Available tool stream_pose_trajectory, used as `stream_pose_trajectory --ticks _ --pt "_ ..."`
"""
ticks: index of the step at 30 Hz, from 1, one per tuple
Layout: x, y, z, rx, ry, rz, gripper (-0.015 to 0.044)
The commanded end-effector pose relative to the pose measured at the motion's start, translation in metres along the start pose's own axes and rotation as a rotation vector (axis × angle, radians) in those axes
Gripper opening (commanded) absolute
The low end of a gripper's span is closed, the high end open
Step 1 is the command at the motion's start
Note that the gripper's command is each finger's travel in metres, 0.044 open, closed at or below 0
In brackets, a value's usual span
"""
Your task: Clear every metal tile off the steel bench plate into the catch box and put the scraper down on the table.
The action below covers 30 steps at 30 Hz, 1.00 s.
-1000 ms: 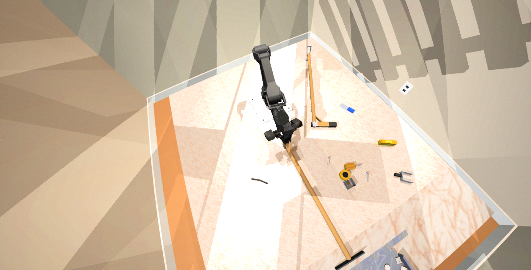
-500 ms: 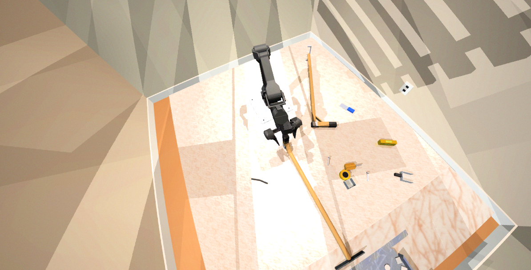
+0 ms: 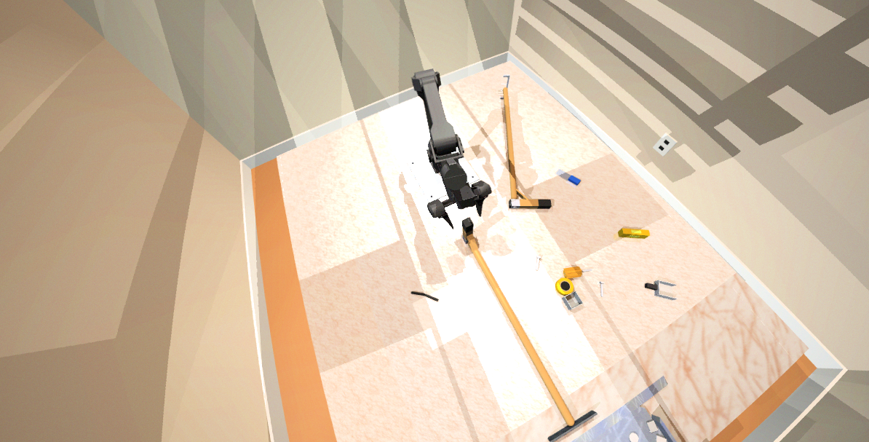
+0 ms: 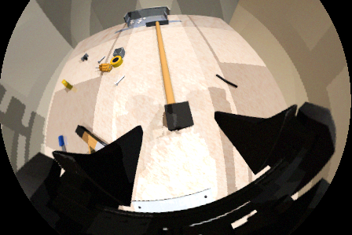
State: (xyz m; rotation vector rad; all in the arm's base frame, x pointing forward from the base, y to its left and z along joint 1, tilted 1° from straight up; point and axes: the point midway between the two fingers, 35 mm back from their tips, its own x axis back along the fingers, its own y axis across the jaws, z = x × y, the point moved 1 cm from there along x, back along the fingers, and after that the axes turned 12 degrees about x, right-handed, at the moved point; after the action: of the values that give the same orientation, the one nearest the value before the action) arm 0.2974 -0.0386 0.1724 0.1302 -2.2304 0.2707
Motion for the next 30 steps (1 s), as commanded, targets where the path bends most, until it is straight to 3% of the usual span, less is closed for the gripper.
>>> stream_pose_trajectory --ticks 1,10,30 --pt "0.012 0.000 -0.002 0.008 -0.012 0.001 0.0440" --pt "0.038 -0.009 -0.021 -0.019 -0.112 0.004 0.0440" --pt "0.167 -0.030 -0.081 -0.035 -0.539 0.046 0.0440"
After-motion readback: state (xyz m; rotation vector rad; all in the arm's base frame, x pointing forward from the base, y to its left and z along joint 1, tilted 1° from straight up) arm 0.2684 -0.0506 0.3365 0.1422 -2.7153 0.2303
